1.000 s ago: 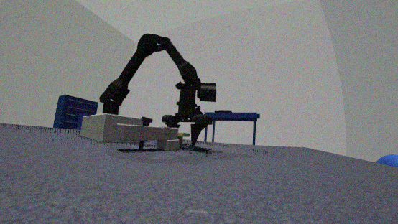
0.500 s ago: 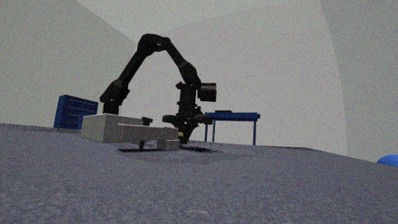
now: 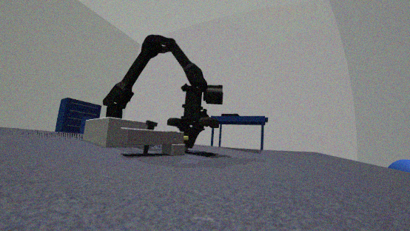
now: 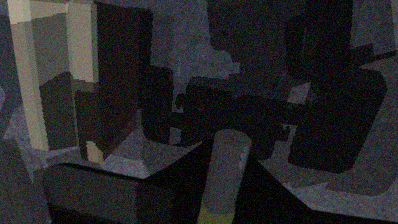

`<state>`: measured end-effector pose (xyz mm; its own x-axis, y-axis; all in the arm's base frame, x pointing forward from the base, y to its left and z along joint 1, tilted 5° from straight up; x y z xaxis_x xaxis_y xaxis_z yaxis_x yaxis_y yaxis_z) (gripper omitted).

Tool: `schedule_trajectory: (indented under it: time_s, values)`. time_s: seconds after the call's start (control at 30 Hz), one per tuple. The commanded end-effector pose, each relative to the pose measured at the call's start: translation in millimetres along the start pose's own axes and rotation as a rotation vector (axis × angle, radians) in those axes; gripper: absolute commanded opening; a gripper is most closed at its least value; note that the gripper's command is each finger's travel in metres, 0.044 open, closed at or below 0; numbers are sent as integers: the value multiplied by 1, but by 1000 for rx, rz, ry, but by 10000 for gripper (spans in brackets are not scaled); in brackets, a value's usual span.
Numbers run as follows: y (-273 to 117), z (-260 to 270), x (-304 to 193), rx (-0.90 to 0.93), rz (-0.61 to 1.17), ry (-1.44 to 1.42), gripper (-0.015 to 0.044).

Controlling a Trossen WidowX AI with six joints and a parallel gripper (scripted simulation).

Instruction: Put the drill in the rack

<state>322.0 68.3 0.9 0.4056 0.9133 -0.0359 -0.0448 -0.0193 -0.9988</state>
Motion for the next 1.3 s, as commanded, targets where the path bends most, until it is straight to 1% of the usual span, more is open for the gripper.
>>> schedule_trajectory:
  time_s: [0.0, 1.27]
  values:
    - [-2, 1, 0, 1, 2, -1, 0]
    - [-4, 7, 49, 2, -3, -1, 0]
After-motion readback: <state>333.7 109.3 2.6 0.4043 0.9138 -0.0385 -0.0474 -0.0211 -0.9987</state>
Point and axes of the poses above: the point midway between the two fingers, 35 mm back from their tips, its own y axis out along the fingers, its own z axis across the jaws, x = y × z, the point moved 5 cm from there along -y, back along the fingers, and after that the axes turned 8 degrees about y, right-handed, at the moved point
